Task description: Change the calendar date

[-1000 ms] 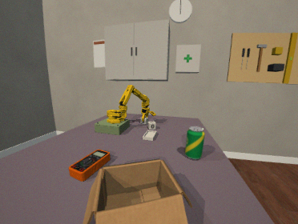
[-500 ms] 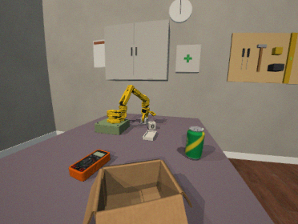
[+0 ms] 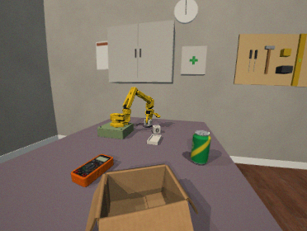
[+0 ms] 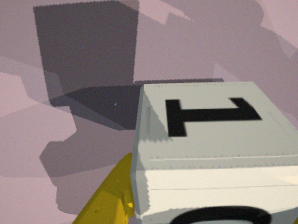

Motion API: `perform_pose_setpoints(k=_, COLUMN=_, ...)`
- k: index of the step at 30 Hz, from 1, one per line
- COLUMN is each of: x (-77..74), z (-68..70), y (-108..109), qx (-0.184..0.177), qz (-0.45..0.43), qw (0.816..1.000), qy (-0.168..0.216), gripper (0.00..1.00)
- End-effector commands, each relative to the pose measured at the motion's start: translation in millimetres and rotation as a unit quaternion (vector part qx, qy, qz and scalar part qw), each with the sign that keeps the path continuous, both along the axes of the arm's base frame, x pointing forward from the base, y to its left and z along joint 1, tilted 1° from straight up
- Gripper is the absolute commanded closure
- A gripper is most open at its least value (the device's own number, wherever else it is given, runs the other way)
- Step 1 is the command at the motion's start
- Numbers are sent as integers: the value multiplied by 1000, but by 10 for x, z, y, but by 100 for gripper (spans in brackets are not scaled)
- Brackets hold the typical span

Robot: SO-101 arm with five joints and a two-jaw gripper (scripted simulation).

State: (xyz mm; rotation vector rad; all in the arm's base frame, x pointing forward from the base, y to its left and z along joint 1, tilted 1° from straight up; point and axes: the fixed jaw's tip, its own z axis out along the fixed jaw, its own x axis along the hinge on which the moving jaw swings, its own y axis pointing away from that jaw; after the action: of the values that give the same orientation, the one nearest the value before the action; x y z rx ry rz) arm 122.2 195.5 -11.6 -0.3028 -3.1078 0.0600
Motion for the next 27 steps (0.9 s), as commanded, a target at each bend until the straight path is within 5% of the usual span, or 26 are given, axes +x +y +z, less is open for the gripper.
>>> perform_pose_setpoints(k=1, x=15, z=190, y=65, qx=16, qz=1, qw=1000, qy=-10, gripper=100)
perform_pose_setpoints(k=9, x=4, z=319, y=64, qx=16, qz=3, qw=1000, qy=-10, gripper=100)
perform_pose_setpoints(k=27, x=1, z=323, y=61, qx=16, qz=11, qw=1000, qy=-10, gripper=100)
